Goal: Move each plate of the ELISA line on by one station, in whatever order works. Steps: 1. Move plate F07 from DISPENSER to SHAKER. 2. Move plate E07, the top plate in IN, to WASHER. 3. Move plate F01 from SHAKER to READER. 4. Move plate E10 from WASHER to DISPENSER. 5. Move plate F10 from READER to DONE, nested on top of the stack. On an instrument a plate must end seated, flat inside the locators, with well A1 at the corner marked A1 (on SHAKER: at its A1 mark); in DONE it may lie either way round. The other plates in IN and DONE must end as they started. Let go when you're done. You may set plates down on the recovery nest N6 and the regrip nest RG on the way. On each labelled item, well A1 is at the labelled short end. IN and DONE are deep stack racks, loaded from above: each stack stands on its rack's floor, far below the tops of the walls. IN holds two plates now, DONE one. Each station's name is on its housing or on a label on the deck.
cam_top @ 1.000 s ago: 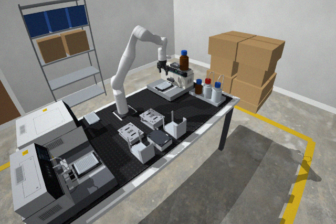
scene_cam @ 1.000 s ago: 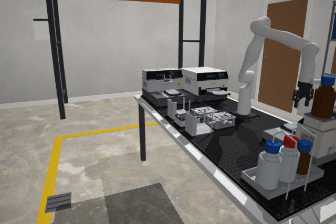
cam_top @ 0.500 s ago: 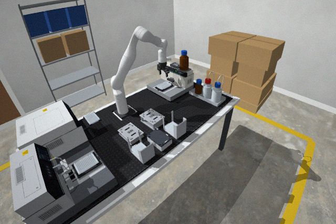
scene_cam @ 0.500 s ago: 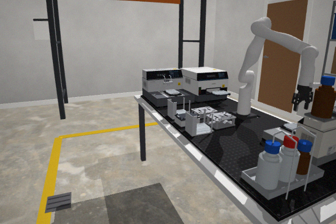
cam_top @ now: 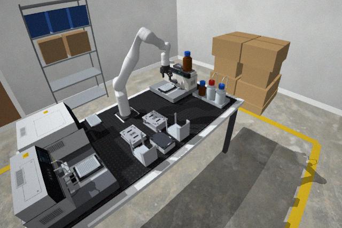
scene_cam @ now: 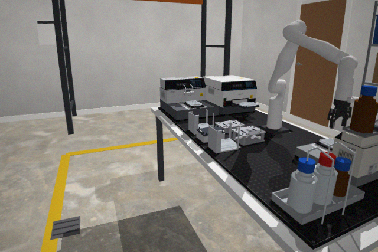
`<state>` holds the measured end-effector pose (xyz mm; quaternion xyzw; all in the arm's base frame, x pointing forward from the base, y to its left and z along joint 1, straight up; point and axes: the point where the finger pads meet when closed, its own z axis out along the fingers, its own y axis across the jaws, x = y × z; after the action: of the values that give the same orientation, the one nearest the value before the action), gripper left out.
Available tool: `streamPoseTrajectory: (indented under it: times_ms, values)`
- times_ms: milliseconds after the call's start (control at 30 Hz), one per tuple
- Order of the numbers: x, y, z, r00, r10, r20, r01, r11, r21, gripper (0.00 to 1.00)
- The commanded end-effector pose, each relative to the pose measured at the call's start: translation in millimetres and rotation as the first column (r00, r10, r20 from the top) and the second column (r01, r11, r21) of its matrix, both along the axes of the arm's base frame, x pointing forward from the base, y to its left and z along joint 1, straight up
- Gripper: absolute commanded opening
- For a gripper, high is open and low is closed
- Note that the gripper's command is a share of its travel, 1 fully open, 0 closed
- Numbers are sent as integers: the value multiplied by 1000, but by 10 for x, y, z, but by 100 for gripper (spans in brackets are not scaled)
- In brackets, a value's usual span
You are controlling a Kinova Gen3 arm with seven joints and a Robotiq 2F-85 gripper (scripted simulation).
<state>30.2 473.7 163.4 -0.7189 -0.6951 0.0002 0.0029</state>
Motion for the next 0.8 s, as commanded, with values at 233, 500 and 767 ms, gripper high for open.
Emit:
streamPoseTrajectory:
  times_ms: [233,500,767]
  values:
    - [-1,6,-103,1000,0,0,0,1000,2,100]
    - [-1,7,-210,1000,0,0,0,1000,2,100]
    - [-1,7,-290,1000,0,0,0,1000,2,100]
